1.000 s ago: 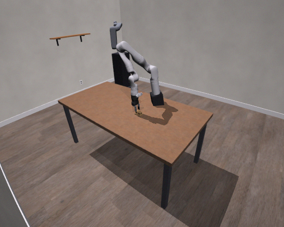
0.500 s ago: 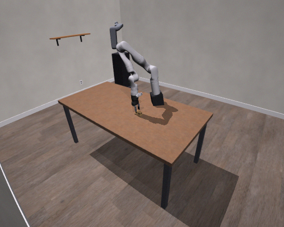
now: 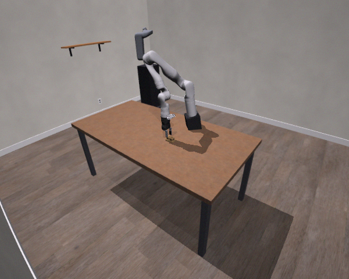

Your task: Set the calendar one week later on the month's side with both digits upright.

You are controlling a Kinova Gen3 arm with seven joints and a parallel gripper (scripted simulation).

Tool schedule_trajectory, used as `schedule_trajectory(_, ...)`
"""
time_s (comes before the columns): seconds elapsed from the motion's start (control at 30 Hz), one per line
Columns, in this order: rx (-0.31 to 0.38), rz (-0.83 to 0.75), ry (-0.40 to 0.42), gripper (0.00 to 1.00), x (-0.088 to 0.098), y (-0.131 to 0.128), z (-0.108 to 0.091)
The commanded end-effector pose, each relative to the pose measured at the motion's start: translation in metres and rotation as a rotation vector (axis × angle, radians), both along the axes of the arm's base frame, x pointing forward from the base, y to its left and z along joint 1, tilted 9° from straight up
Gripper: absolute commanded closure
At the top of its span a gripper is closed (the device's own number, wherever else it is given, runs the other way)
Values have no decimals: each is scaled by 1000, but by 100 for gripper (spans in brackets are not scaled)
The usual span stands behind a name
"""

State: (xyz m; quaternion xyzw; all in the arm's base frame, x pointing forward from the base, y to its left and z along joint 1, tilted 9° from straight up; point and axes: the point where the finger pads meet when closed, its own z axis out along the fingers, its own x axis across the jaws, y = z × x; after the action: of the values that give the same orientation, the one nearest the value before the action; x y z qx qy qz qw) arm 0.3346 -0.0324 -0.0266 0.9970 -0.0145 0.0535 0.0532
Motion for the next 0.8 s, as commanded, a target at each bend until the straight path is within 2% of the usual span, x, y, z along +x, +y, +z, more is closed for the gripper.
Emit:
schedule_trajectory(0.0,0,0,0,10,0,0,-1)
schedule_trajectory(0.77,0,0,1,10,3,-3,-27)
